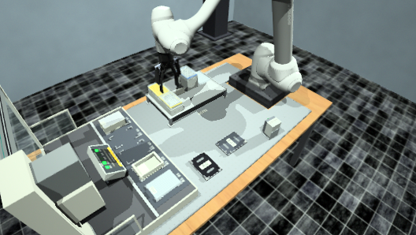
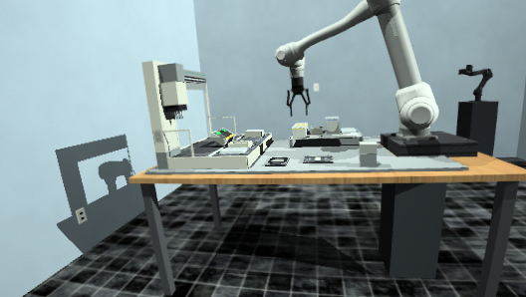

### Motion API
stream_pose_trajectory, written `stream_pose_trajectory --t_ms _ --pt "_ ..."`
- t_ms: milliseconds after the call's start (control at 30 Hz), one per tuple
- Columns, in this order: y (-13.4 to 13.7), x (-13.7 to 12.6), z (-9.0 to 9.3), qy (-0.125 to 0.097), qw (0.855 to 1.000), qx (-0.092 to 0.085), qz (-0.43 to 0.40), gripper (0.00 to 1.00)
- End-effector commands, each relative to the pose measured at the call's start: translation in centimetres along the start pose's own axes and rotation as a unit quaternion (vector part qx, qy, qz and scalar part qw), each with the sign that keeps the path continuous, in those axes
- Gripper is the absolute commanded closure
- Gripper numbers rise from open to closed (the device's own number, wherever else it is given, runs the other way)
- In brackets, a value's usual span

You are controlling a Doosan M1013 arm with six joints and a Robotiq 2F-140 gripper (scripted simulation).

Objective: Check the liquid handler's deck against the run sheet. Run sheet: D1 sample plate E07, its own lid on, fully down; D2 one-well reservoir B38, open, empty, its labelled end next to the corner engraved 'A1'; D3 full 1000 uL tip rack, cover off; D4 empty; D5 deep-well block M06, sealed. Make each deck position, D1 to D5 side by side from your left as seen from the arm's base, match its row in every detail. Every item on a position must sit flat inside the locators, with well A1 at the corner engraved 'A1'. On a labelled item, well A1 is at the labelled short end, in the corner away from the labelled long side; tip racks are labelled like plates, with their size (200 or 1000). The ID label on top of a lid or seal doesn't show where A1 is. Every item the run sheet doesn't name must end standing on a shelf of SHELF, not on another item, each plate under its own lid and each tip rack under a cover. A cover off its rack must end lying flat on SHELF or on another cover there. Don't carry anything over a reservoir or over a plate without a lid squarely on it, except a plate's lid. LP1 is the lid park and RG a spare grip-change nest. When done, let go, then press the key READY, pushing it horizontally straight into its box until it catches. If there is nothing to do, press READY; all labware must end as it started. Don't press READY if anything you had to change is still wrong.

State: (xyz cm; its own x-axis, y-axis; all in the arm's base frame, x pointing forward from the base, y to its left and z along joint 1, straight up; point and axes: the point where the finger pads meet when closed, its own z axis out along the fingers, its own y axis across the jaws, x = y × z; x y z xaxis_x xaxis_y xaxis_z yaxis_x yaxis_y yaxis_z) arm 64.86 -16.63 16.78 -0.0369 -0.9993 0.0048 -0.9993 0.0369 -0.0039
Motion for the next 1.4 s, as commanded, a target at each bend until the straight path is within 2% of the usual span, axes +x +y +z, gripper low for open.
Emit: stream_pose_trajectory --t_ms 0,1367 --pt "0.0 0.0 -0.4 0.0 1.0 0.001 0.0 0.33" --pt "0.0 0.0 -6.3 0.0 1.0 0.001 0.0 0.33"
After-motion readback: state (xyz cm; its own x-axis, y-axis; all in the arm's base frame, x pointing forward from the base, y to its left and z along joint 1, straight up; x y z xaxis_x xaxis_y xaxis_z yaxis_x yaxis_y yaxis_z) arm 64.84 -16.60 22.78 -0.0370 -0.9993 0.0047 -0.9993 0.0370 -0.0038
